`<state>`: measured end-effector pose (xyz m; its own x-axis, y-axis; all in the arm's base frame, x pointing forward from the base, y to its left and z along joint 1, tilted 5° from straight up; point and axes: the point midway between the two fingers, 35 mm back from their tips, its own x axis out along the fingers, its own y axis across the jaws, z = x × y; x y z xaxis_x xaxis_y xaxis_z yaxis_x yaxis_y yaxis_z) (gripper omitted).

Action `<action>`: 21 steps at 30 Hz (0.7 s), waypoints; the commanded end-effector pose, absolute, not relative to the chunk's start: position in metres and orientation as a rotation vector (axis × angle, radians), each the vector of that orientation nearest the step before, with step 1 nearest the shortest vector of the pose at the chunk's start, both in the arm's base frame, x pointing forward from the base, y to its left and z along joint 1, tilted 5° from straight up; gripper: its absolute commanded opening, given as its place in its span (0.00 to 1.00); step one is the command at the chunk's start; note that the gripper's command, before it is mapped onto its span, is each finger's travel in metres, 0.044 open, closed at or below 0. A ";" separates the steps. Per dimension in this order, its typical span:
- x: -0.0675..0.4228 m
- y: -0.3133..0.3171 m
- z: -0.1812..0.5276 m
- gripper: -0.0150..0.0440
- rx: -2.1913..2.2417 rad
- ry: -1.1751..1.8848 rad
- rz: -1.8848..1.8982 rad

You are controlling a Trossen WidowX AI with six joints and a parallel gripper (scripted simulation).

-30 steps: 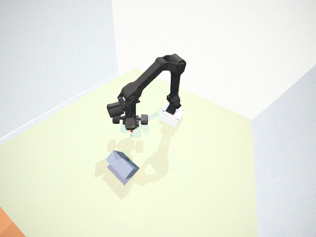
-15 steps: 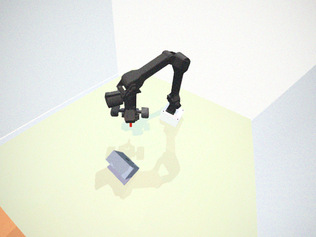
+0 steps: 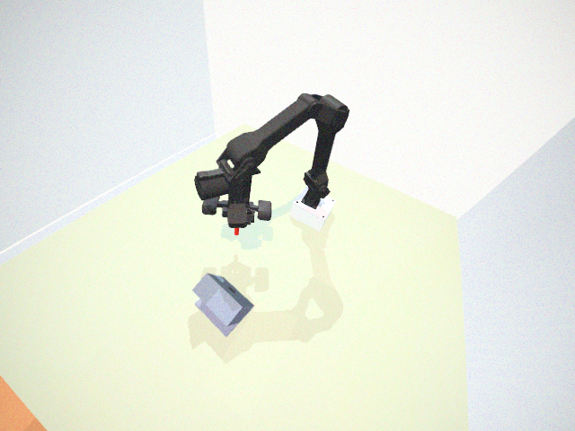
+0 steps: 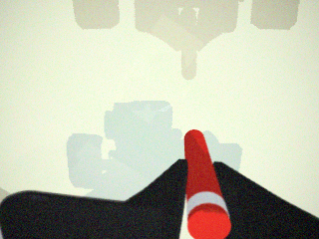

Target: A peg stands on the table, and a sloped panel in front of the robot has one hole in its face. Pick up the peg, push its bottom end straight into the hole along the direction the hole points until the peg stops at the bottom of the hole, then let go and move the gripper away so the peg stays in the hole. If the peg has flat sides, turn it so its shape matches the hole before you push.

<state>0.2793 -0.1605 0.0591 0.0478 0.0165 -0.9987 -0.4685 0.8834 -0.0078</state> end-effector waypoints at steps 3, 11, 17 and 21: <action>0.282 -0.158 0.057 0.25 -0.385 1.469 0.348; 0.287 -0.155 0.053 0.25 -0.393 1.445 0.312; 0.290 -0.153 0.050 0.25 -0.398 1.426 0.286; 0.292 -0.151 0.049 0.25 -0.402 1.413 0.269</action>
<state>0.2903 -0.1518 0.0483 0.1289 -0.0427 -0.9907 -0.4249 0.9003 -0.0941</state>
